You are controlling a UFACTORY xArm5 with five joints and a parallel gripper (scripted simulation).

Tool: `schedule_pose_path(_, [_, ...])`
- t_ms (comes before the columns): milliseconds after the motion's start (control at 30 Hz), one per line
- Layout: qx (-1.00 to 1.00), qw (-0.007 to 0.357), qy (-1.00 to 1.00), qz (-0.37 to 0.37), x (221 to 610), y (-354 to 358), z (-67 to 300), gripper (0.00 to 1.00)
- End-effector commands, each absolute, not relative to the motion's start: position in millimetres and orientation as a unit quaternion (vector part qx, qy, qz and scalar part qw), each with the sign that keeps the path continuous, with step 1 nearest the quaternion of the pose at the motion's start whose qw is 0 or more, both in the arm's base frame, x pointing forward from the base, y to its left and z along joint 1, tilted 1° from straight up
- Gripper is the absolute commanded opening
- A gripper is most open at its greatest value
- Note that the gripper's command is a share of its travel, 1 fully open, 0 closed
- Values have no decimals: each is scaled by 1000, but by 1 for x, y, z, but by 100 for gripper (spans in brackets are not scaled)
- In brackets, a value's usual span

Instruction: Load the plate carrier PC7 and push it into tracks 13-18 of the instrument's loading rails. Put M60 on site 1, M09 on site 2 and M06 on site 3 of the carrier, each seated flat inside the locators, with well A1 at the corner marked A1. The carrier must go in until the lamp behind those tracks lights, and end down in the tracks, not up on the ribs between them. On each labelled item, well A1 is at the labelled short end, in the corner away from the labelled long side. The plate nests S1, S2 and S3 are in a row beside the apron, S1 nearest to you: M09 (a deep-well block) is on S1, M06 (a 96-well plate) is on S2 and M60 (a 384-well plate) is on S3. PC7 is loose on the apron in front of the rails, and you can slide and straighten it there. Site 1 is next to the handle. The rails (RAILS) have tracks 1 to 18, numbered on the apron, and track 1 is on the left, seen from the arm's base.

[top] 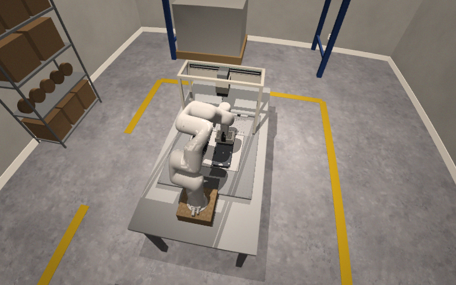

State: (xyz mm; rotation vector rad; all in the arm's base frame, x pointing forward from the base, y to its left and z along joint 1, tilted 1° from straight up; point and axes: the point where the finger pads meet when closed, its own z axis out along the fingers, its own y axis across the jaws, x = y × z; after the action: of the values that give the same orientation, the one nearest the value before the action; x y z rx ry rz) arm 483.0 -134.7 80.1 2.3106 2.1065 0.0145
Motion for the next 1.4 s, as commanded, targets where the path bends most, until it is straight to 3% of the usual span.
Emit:
schedule_pose_path(0, [739, 6, 674, 11, 485, -135, 74, 0])
schedule_pose_path(1367, [739, 6, 674, 11, 486, -135, 15, 0])
